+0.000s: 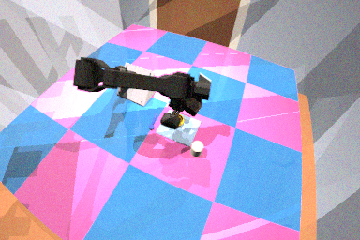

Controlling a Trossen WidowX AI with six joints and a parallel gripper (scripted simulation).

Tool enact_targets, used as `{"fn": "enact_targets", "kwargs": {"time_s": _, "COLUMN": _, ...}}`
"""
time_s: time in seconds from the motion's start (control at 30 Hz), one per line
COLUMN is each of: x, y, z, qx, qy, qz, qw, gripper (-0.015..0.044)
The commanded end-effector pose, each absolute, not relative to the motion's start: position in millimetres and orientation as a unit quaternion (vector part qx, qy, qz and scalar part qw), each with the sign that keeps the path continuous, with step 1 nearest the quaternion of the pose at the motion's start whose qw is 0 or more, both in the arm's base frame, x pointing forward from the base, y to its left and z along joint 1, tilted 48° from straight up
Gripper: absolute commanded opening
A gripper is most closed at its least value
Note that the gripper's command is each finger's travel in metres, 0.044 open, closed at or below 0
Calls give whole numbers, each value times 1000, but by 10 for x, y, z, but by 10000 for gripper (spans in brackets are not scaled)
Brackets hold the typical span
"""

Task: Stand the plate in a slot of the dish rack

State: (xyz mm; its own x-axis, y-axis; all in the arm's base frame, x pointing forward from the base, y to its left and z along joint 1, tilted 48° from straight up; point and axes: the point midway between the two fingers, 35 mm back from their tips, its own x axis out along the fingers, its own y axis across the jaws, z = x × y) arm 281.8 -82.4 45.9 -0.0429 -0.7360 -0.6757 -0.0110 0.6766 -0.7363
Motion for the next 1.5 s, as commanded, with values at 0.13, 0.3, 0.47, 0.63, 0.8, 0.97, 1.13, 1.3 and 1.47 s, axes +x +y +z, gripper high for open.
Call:
{"fn": "enact_targets", "kwargs": {"time_s": 0.13, "x": 2791, "y": -919, "z": 375, "qx": -287, "qy": 663, "qz": -287, "qw": 629, "gripper": 400}}
{"fn": "enact_targets", "kwargs": {"time_s": 0.3, "x": 2780, "y": -970, "z": 333, "qx": -287, "qy": 663, "qz": -288, "qw": 628, "gripper": 400}}
{"fn": "enact_targets", "kwargs": {"time_s": 0.47, "x": 2780, "y": -972, "z": 331, "qx": -287, "qy": 663, "qz": -288, "qw": 628, "gripper": 356}}
{"fn": "enact_targets", "kwargs": {"time_s": 0.63, "x": 2780, "y": -972, "z": 331, "qx": -287, "qy": 663, "qz": -288, "qw": 628, "gripper": 349}}
{"fn": "enact_targets", "kwargs": {"time_s": 0.8, "x": 2780, "y": -972, "z": 331, "qx": -287, "qy": 663, "qz": -288, "qw": 628, "gripper": 316}}
{"fn": "enact_targets", "kwargs": {"time_s": 0.97, "x": 2780, "y": -972, "z": 331, "qx": -287, "qy": 663, "qz": -288, "qw": 628, "gripper": 282}}
{"fn": "enact_targets", "kwargs": {"time_s": 1.13, "x": 2825, "y": -871, "z": 405, "qx": -290, "qy": 663, "qz": -282, "qw": 630, "gripper": 151}}
{"fn": "enact_targets", "kwargs": {"time_s": 1.3, "x": 2895, "y": -665, "z": 562, "qx": -295, "qy": 662, "qz": -271, "qw": 633, "gripper": 20}}
{"fn": "enact_targets", "kwargs": {"time_s": 1.47, "x": 2946, "y": -471, "z": 717, "qx": -301, "qy": 662, "qz": -261, "qw": 635, "gripper": 0}}
